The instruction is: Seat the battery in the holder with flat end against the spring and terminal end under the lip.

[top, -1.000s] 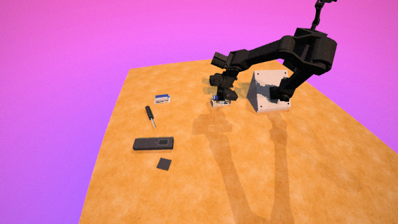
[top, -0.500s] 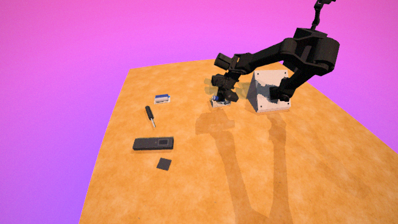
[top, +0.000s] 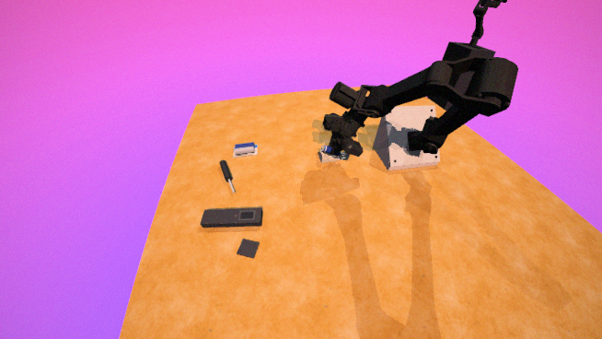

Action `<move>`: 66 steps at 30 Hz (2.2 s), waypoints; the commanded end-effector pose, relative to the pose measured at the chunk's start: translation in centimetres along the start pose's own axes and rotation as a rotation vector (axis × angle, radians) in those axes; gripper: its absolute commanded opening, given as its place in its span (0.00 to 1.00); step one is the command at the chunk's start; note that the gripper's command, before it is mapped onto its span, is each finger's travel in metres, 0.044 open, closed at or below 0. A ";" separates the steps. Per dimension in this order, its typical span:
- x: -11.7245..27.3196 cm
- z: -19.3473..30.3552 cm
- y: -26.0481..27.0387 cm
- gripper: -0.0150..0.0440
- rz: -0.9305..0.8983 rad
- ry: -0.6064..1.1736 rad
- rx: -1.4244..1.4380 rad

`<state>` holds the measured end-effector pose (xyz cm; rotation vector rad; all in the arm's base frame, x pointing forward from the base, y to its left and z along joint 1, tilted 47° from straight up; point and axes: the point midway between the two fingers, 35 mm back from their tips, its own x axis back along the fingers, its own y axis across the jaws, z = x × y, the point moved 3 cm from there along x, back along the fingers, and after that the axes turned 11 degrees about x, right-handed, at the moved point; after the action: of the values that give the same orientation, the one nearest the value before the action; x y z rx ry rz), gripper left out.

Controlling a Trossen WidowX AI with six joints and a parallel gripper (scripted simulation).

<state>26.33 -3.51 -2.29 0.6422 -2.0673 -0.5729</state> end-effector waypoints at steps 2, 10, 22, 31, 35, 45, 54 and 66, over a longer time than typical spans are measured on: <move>0.1 0.2 0.3 0.38 0.002 -0.026 0.000; 0.2 0.6 0.5 0.38 0.004 -0.033 0.000; 0.6 1.8 0.7 0.38 0.011 -0.033 -0.002; 0.9 2.4 0.8 0.38 0.018 -0.025 -0.002; 0.9 2.4 0.9 0.38 0.019 -0.021 -0.002; 0.6 2.1 0.6 0.38 0.016 0.019 -0.003; 0.3 1.8 0.4 0.38 0.013 0.067 0.001; -0.2 1.4 0.1 0.38 0.003 0.135 0.000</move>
<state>25.34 -3.10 -2.56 0.6649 -1.9732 -0.5211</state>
